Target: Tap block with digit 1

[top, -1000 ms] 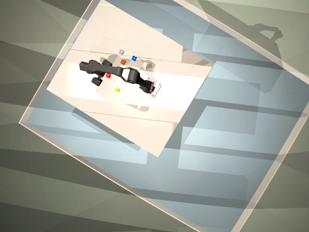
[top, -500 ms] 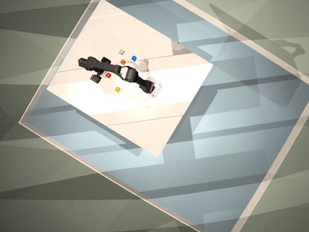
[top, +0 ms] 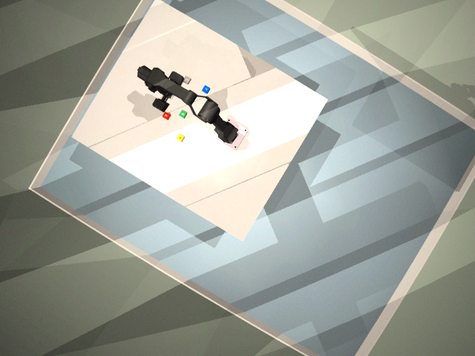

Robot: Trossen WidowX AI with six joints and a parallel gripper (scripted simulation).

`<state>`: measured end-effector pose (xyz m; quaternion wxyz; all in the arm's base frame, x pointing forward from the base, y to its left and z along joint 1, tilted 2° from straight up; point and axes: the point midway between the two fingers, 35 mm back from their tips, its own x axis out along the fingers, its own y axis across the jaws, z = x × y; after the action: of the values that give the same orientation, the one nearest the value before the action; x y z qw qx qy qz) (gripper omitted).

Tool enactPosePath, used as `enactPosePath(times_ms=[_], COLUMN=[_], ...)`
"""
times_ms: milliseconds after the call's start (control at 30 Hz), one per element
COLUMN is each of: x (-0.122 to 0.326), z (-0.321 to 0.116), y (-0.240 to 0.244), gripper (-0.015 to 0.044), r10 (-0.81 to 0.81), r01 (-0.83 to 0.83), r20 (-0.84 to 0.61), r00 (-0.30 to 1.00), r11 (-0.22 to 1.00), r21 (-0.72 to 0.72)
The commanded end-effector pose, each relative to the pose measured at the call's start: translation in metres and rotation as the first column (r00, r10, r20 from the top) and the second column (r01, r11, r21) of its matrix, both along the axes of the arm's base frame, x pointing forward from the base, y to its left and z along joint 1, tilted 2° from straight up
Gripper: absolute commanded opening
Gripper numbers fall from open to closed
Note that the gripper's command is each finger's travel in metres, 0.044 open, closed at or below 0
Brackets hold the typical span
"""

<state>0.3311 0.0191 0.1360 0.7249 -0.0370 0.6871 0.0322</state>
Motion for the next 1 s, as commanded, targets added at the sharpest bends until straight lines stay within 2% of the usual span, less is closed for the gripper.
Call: enactPosePath(times_ms=[0, 733, 967], x=[-0.017, -0.02, 0.028], z=[0.002, 0.002, 0.008], y=[-0.051, -0.061, -0.119], gripper=[0.04, 0.04, 0.04], r10=[0.0, 0.0, 0.0], r01=[0.0, 0.0, 0.001], r20=[0.008, 0.008, 0.012], r00=[1.0, 1.0, 1.0], r11=[1.0, 1.0, 1.0], r21=[-0.001, -0.002, -0.008])
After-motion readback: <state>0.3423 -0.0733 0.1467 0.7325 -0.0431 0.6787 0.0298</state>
